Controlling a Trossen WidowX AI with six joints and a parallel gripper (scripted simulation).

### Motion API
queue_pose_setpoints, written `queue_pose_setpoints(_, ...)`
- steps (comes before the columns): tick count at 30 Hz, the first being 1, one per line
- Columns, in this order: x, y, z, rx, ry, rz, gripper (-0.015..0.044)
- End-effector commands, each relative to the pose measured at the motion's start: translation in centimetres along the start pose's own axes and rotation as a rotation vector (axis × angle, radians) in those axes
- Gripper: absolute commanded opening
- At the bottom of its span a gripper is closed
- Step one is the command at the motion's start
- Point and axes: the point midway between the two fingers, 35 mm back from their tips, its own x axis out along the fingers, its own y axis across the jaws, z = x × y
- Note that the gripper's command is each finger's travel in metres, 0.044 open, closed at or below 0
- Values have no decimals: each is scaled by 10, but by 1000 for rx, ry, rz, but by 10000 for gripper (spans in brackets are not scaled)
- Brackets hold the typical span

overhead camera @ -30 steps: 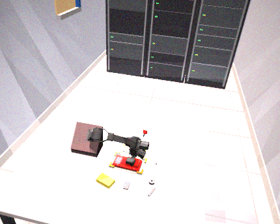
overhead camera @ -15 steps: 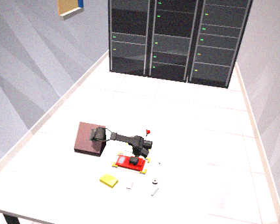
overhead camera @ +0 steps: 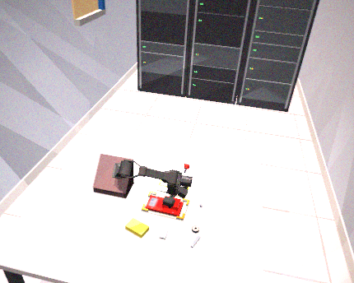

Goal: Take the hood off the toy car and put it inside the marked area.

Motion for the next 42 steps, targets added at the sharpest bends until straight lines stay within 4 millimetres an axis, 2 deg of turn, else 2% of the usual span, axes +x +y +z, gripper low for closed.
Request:
queue_pose_setpoints(1, -4, 0, 1, 9, -2, 1, 0)
queue_pose_setpoints(20, -17, 0, 1, 9, -2, 1, 0)
queue_pose_setpoints(33, -61, 0, 1, 8, -2, 3, 0)
queue_pose_setpoints(34, -52, 2, 1, -3, -1, 0, 0)
queue_pose_setpoints(42, -55, 35, 5, -3, -5, 15, 0)
